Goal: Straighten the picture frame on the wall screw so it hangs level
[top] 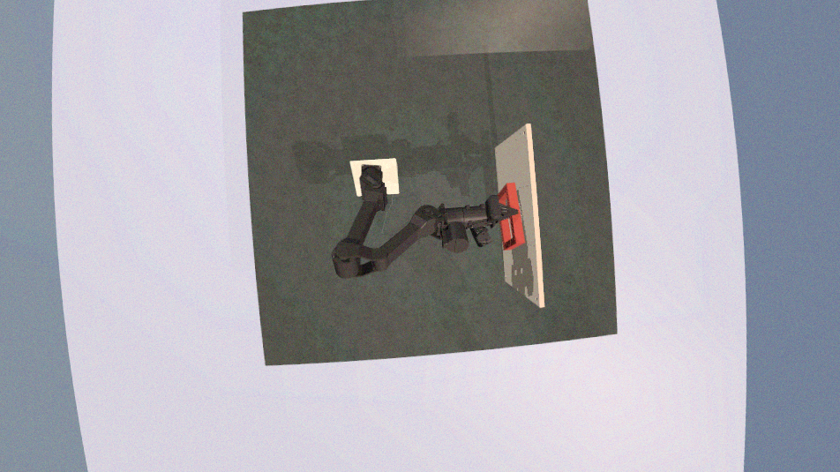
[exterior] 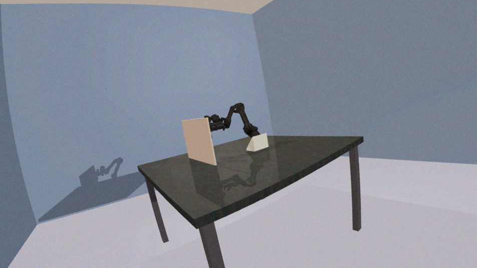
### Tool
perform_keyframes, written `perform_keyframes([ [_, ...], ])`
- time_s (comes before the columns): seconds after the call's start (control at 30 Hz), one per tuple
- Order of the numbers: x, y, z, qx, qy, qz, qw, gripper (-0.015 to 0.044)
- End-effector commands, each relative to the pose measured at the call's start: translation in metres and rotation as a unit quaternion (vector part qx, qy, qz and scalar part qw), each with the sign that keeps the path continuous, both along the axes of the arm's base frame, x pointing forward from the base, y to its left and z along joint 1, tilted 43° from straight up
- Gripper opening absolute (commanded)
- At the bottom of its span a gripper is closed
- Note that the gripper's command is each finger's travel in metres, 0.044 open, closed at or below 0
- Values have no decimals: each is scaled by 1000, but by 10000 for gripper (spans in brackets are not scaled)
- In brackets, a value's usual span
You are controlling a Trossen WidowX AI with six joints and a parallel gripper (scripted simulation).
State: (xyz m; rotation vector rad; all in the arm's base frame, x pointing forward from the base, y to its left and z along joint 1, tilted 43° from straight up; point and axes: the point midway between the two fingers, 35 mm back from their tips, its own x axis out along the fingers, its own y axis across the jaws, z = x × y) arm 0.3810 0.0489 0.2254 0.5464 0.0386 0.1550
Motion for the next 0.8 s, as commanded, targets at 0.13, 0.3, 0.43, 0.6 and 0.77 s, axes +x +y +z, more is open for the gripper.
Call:
perform_keyframes([
  [0.13,0,1,2,-1,-2,3,1000,0],
  [0.3,0,0,3,-1,-2,3,1000,0],
  [0.43,0,-1,5,-1,-2,3,1000,0],
  [0.6,0,-1,7,-1,-2,3,1000,0],
  [0.77,0,-1,7,-1,-2,3,1000,0],
])
